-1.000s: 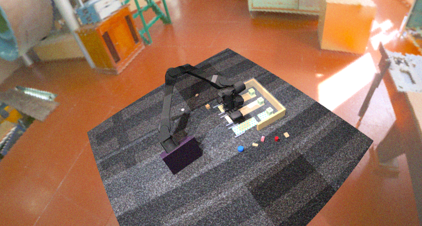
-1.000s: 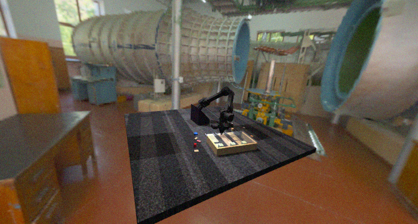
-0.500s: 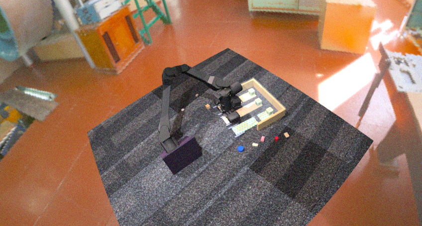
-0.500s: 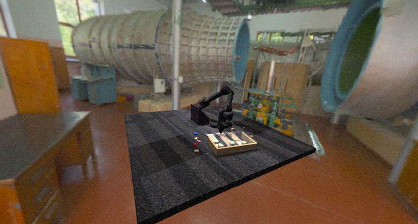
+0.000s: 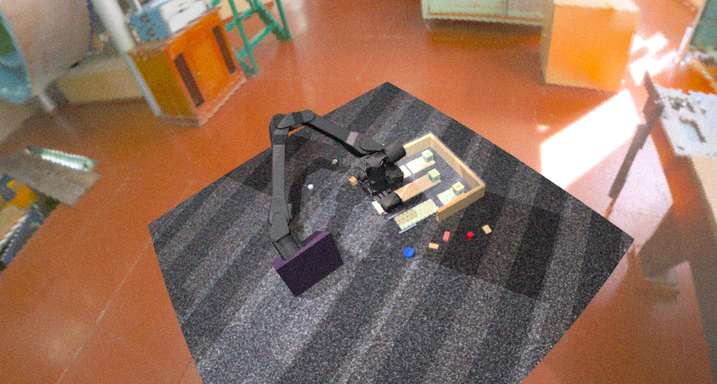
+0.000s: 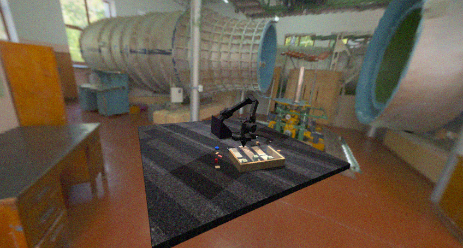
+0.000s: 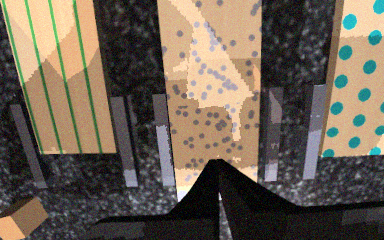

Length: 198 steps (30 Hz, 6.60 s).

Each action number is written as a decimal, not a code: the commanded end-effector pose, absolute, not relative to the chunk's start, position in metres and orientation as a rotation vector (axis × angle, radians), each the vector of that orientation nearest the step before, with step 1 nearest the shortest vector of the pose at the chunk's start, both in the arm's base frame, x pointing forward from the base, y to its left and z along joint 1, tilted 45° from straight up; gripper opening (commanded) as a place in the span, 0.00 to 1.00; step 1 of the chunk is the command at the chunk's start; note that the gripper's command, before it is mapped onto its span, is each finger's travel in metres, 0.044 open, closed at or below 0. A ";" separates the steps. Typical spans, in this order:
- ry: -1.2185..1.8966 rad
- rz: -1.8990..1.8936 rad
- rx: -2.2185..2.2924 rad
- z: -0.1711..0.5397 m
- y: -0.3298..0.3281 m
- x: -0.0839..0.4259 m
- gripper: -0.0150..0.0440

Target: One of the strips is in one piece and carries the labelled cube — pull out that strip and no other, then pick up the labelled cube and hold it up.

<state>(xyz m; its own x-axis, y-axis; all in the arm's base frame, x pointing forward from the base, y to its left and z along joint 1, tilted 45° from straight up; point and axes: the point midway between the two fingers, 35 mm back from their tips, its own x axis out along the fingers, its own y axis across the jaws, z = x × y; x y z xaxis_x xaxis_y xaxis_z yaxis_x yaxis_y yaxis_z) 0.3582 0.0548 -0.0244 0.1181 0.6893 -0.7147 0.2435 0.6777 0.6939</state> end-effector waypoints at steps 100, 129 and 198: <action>1.482 0.387 0.835 -0.013 0.095 0.215 0.25; 1.482 0.387 0.835 -0.013 0.095 0.215 0.25; 1.488 0.351 0.867 0.010 0.006 0.383 1.00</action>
